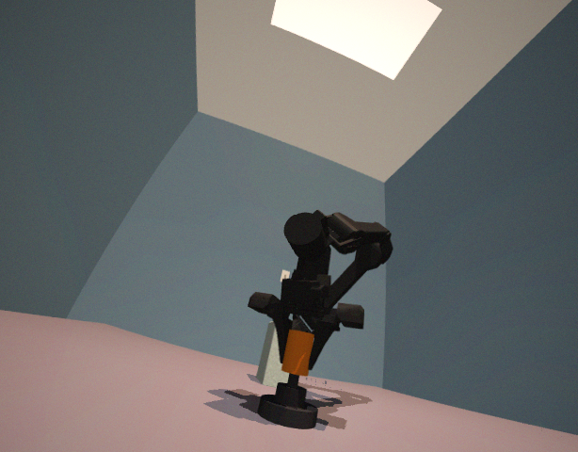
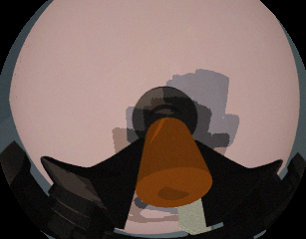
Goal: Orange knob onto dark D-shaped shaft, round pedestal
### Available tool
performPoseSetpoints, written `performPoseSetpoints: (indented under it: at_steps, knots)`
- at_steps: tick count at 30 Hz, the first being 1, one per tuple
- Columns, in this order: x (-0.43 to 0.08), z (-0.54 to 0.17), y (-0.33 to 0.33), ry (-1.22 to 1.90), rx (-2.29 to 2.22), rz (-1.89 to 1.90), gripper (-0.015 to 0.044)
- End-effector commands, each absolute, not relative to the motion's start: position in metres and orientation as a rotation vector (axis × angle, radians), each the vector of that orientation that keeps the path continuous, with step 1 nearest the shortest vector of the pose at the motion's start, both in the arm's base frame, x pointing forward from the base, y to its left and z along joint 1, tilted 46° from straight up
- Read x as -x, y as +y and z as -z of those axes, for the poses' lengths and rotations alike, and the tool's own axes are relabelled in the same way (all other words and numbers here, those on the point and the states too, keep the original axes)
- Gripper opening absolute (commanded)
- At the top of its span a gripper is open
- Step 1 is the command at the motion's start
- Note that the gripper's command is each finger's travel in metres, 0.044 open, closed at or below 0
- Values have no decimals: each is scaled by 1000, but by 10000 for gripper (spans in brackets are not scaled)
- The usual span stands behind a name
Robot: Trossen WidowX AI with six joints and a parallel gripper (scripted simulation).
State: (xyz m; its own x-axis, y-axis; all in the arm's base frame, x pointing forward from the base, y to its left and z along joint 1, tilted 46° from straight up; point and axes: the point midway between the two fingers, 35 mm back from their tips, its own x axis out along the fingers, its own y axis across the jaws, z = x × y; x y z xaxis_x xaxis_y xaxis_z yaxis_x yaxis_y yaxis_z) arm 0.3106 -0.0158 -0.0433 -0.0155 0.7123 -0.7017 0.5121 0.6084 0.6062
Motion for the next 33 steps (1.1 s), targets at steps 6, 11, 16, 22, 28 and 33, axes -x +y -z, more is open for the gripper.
performPoseSetpoints:
  at_steps: [6, 11, 16, 22, 28, 33]
  knots:
    - [-312, 39, -18, 1697, -1118, -109, 0]
    - [-314, 38, -18, 1715, -1181, -37, 0]
    - [-314, 42, -15, 1715, -1181, -37, 0]
    - [-313, 42, -14, 1715, -1181, -38, 0]
    - [-311, 41, -17, 1715, -1181, -37, 0]
    - [-310, 40, -19, 1725, -1220, 9, 0]
